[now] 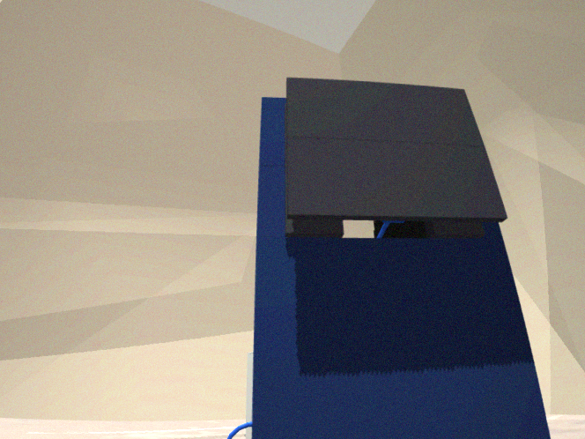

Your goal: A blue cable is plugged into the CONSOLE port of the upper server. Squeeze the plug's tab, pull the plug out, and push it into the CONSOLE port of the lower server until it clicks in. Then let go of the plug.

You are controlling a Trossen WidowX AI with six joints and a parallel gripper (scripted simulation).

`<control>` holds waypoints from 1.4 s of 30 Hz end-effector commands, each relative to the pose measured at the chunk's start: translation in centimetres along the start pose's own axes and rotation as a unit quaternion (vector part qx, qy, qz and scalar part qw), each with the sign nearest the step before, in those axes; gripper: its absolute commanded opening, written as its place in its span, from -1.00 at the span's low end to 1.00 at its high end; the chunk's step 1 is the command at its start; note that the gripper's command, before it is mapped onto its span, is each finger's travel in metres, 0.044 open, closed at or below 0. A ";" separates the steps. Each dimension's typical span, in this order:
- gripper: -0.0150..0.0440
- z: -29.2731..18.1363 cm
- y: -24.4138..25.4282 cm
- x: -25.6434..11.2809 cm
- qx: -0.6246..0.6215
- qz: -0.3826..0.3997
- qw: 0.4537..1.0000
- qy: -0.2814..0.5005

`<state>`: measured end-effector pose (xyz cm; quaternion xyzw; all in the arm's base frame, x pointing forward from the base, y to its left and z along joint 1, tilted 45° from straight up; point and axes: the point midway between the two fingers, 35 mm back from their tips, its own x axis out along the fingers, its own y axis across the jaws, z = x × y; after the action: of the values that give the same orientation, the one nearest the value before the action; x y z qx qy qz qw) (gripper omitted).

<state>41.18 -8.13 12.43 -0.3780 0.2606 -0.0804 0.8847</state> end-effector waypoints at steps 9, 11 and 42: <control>1.00 -0.2 -0.7 -0.6 0.000 0.000 1.000 0.000; 1.00 -0.1 -0.7 -0.7 0.000 0.000 1.000 0.000; 1.00 -0.3 -1.3 -2.5 0.000 0.000 1.000 0.001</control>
<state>39.28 -8.43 14.11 -0.3767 0.2607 -0.0821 0.8851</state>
